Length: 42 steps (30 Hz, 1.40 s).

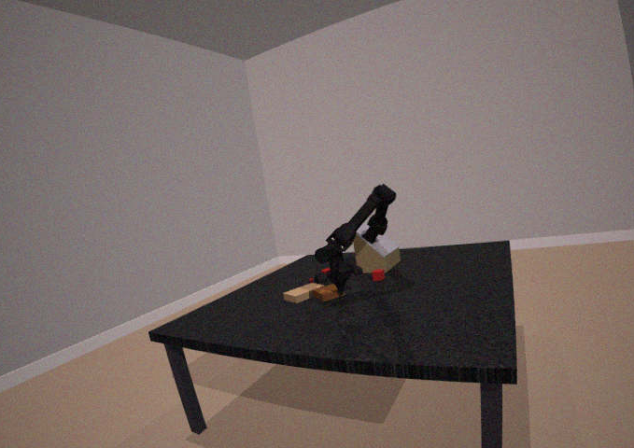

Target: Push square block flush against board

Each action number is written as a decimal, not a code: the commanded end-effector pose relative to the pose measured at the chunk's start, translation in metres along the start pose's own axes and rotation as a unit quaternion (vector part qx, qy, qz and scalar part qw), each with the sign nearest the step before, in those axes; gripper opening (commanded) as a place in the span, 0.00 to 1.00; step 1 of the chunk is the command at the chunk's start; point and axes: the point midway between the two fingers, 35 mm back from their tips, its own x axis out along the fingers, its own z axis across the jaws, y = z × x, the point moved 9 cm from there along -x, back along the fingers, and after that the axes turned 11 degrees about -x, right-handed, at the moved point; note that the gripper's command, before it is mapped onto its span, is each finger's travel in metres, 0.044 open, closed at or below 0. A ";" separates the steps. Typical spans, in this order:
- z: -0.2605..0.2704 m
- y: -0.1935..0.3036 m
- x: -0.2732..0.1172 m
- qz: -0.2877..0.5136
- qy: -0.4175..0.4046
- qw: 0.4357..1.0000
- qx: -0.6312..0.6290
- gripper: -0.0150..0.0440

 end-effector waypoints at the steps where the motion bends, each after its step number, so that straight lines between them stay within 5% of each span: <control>1: -0.001 -0.004 0.005 0.006 -0.006 1.000 0.004 0.25; 28: -0.009 -0.047 0.005 0.004 -0.006 1.000 0.004 0.25; 33: -0.010 -0.042 -0.047 0.005 -0.005 1.000 0.004 0.25; 42: -0.004 -0.031 -0.050 0.005 -0.005 0.999 -0.036 0.25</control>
